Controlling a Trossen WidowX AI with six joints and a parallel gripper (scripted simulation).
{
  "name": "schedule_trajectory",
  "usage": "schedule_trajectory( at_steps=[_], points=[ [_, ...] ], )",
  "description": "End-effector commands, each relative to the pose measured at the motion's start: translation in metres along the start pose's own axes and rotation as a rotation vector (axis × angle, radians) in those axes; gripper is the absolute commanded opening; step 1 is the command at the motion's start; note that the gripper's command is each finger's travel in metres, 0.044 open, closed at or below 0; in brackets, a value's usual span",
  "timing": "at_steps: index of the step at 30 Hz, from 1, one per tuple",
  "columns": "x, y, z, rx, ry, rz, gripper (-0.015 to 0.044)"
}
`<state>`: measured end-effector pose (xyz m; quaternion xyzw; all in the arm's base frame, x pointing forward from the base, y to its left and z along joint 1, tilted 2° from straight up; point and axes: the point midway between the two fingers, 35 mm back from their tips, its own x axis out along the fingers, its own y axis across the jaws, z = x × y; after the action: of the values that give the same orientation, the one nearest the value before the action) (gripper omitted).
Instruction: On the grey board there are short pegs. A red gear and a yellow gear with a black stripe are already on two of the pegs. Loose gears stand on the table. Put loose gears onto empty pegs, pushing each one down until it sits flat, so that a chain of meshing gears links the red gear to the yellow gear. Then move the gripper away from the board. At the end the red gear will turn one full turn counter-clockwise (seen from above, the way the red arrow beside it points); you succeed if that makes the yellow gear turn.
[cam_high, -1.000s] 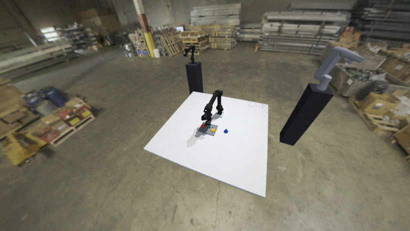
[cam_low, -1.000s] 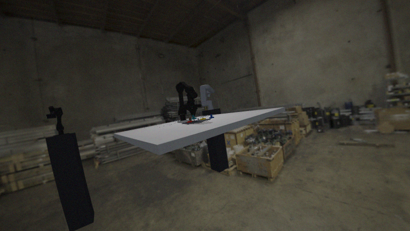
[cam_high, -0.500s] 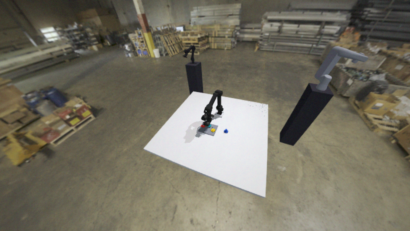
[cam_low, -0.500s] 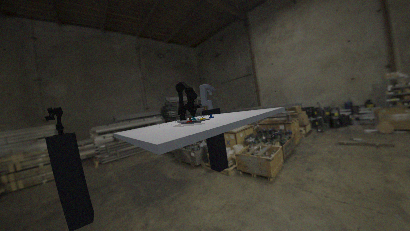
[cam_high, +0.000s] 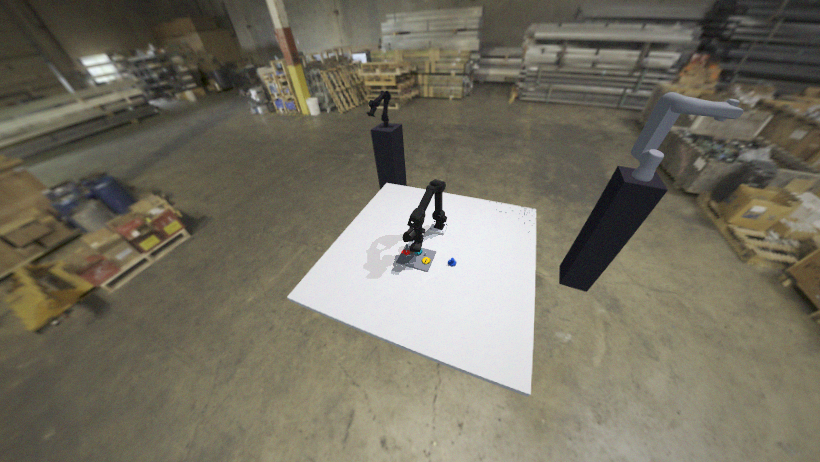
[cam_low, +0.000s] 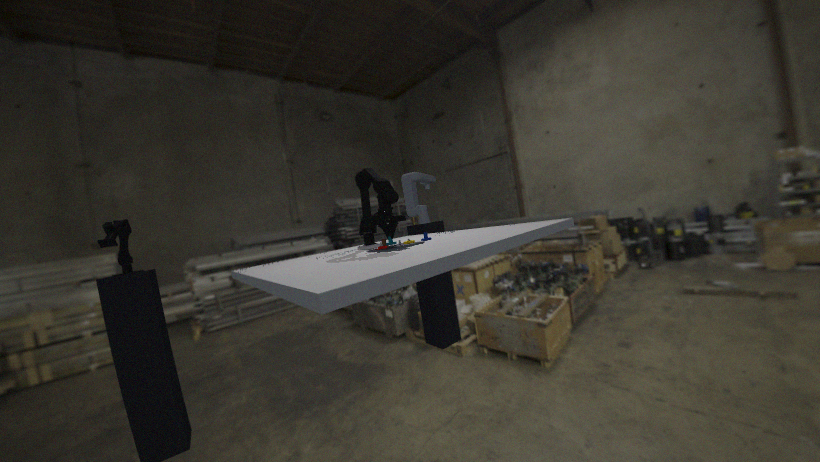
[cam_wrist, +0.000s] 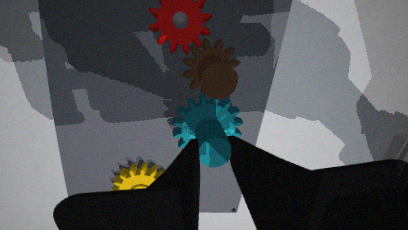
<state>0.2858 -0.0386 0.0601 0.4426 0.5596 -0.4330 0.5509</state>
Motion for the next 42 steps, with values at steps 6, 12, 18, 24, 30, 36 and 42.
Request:
schedule_trajectory(
  at_steps=[6,12,18,24,30,36,42],
  points=[
    [0.002,0.001,0.002,-0.138,-0.003,0.004,0.0000],
    [0.004,0.002,0.001,-0.096,-0.003,0.004,0.0000],
    [0.006,0.001,0.001,0.018,-0.003,0.004,0.0000],
    [0.004,0.001,0.001,0.076,-0.003,0.004,0.0079],
    [0.000,0.001,0.001,0.057,-0.003,0.004,0.0140],
    [-0.028,0.002,0.001,0.057,-0.003,0.004,0.0140],
    [-0.036,0.003,-0.001,0.042,-0.002,0.006,0.0166]
  ],
)
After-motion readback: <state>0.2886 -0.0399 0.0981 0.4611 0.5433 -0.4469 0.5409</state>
